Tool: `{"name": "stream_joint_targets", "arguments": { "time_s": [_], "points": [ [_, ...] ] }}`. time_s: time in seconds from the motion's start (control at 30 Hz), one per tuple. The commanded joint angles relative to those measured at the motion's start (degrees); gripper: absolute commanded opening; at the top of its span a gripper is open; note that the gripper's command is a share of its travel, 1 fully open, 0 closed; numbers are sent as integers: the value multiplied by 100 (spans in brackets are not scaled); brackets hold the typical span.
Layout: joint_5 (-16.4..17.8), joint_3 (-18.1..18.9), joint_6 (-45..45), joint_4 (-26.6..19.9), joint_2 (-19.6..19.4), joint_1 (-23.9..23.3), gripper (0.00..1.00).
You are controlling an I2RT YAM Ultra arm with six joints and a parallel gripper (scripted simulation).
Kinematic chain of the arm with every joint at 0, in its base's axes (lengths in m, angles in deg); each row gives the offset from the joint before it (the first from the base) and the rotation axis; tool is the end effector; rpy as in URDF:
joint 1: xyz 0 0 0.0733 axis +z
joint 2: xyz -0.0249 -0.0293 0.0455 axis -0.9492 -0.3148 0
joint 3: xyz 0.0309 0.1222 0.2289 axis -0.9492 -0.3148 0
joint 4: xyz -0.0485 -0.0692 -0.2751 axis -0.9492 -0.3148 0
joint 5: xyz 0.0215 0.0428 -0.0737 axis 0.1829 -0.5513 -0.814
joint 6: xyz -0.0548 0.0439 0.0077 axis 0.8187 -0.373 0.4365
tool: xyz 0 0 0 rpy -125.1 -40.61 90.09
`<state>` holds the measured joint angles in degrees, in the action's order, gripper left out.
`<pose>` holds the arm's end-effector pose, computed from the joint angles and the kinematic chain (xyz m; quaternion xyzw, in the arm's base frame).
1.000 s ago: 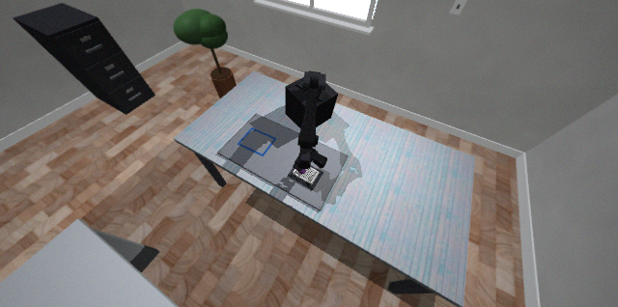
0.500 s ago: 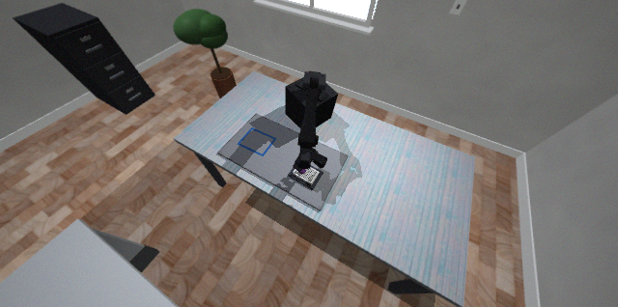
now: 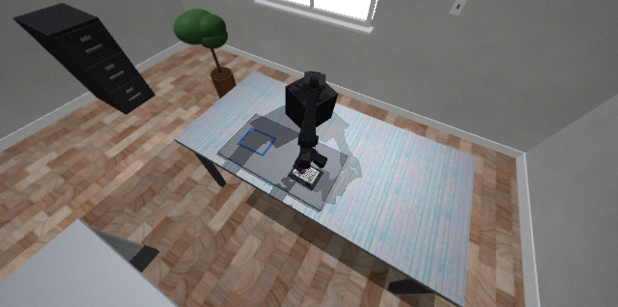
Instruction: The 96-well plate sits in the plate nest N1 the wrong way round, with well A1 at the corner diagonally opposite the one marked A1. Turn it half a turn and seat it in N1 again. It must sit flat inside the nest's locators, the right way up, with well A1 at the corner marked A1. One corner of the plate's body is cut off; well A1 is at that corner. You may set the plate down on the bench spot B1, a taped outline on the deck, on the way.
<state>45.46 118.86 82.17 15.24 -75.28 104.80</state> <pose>0.3739 0.2504 -0.0125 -0.7481 0.6615 0.0252 0.0460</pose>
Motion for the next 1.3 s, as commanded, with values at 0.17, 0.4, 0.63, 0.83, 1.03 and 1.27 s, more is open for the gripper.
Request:
{"name": "stream_joint_targets", "arguments": {
  "time_s": [0.17, 0.4, 0.63, 0.83, 1.03, 1.27],
  "points": [
    [30, 33, -9, 70, 0, 1, 100],
    [29, 44, -17, 180, -120, 9, 100],
    [28, 70, -29, 328, -294, 21, 100],
    [28, 102, -39, 450, -447, 31, 100],
    [27, 128, -46, 528, -551, 38, 100],
    [26, 184, -58, 659, -737, 49, 100]
  ]
}}
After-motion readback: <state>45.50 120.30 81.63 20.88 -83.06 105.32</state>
